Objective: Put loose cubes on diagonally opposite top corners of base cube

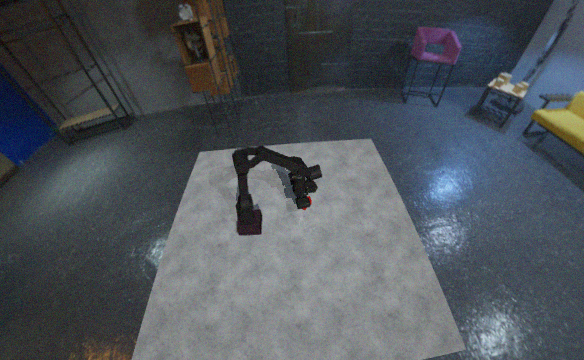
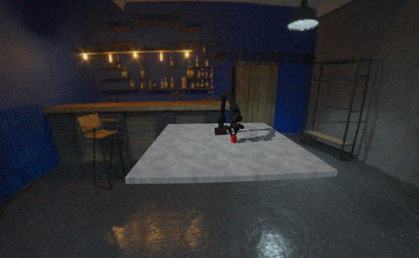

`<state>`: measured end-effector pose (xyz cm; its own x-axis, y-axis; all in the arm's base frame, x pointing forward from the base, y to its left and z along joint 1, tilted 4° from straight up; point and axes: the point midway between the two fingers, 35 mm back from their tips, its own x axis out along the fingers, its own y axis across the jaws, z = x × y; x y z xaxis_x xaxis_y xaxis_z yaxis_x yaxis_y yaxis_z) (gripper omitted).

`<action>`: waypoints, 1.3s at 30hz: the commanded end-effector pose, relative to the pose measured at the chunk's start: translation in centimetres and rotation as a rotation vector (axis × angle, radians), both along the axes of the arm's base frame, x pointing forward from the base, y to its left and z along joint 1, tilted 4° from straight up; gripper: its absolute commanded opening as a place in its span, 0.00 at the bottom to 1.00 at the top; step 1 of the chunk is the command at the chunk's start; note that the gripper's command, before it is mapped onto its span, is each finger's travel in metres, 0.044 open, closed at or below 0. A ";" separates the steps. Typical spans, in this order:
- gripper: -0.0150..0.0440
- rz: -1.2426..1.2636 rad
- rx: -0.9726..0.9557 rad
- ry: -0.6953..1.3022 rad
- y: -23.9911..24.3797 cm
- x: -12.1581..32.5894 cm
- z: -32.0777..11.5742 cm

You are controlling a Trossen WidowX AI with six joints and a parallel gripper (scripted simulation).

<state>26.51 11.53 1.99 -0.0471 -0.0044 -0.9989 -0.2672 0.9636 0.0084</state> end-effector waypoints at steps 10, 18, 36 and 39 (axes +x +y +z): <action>0.60 0.000 0.000 0.000 0.0 0.0 0.9; 0.60 0.000 0.000 0.000 0.0 0.1 2.3; 0.60 0.000 0.000 0.000 0.0 0.3 5.6; 0.60 0.000 0.000 0.000 0.0 0.3 6.1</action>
<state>26.77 11.56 7.49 -0.0490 -0.0049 -0.9988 -0.2645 0.9644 0.0082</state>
